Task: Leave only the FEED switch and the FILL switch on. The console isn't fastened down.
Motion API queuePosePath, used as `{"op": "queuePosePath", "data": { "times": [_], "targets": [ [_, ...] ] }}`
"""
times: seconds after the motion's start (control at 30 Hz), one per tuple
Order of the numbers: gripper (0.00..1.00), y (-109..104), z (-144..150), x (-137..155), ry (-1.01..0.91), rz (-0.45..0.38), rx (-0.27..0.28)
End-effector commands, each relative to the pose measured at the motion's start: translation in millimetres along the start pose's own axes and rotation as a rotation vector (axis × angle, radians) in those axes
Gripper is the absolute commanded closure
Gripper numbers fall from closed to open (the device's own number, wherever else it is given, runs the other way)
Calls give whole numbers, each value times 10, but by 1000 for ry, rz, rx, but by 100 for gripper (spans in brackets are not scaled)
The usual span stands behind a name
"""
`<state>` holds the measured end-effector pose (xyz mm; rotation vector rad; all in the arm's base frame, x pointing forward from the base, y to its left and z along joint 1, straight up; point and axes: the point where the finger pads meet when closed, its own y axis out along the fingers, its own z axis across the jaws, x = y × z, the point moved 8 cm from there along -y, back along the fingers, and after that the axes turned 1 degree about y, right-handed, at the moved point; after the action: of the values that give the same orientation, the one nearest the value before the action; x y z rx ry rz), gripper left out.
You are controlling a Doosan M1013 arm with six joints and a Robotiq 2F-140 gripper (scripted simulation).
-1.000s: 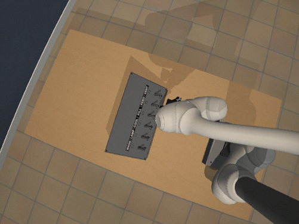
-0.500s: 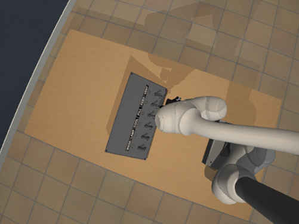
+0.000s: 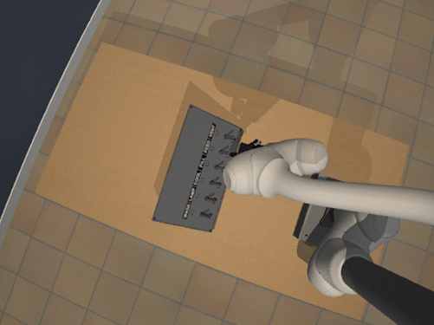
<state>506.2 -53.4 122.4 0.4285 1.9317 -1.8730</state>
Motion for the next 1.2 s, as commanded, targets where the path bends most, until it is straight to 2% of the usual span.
{"op": "queuePosePath", "data": {
  "times": [0.0,1.17],
  "targets": [
    [90,-3,1,-30,0,1,0],
    [90,-3,-4,-269,0,1,0]
  ]
}}
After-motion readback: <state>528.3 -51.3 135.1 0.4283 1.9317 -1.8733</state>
